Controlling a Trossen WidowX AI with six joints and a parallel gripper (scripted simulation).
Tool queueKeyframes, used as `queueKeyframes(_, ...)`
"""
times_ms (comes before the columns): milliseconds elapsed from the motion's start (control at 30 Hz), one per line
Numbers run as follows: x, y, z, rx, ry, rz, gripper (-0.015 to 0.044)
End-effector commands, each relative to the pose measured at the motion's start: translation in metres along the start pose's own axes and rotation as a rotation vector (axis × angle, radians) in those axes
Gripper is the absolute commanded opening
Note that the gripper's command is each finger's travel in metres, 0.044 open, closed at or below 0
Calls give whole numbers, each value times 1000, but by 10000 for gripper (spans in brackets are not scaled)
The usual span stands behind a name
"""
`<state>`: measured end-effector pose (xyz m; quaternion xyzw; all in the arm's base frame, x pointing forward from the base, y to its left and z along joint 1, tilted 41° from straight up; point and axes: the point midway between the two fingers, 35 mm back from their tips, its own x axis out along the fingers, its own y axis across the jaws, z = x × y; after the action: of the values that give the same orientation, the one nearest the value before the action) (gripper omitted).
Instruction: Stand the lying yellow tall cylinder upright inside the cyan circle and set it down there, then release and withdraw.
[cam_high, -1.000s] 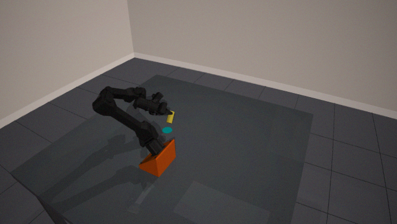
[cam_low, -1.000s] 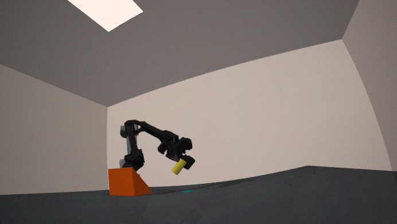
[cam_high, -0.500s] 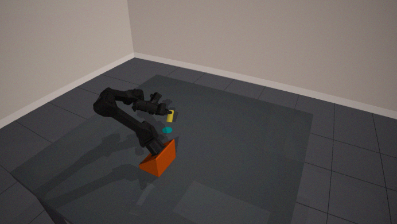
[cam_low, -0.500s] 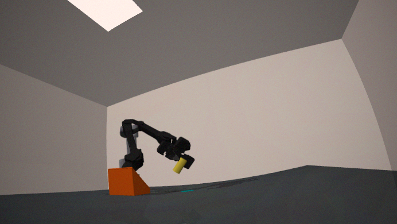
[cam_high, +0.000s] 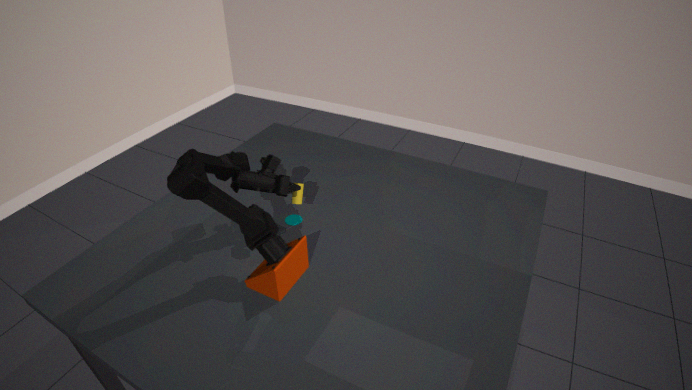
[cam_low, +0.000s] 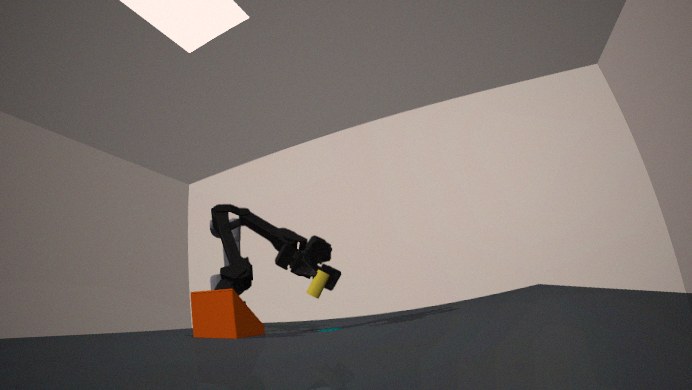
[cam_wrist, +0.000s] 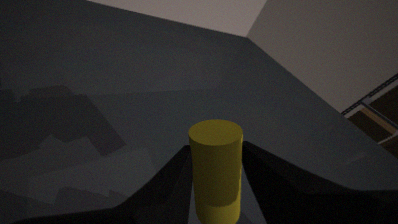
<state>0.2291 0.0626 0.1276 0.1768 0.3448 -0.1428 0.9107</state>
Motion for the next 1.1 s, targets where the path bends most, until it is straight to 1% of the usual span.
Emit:
queueKeyframes(0,-1,-1,0,17,-25,5,105)
queueKeyframes(1067,-13,2,5,165,-202,79,105)
